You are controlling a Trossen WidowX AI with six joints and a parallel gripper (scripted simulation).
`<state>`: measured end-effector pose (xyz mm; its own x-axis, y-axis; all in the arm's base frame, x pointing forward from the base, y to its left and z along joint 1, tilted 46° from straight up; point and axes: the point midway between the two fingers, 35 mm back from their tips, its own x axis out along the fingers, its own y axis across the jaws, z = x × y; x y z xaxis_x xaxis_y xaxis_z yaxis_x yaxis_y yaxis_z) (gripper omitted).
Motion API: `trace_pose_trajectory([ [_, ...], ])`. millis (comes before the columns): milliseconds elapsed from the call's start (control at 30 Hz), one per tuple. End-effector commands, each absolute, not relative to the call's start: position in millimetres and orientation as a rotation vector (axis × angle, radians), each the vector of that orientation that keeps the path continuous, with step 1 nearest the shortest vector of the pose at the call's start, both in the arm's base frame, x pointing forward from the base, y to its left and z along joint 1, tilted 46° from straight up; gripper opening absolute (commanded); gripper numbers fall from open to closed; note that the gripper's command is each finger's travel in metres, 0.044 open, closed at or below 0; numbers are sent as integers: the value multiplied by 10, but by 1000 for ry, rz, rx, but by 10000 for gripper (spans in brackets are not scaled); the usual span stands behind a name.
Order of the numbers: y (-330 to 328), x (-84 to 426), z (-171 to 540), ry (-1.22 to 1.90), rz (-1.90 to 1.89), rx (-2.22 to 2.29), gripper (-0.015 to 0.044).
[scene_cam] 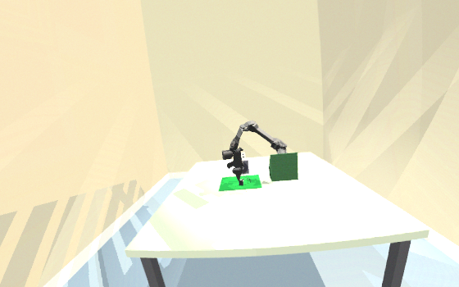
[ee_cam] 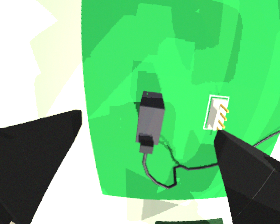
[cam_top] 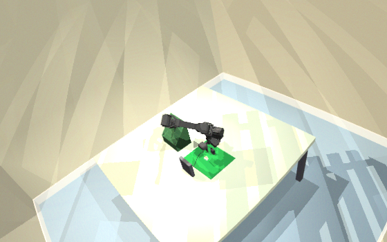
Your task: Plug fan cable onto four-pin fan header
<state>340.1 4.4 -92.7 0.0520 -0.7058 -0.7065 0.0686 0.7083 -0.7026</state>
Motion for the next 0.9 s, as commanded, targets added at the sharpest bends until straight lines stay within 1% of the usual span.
trace_pose_trajectory([
  [0,-1,3397,-977,1410,-640,-581,440],
  [867,-279,3406,-1241,1410,-642,-583,440],
])
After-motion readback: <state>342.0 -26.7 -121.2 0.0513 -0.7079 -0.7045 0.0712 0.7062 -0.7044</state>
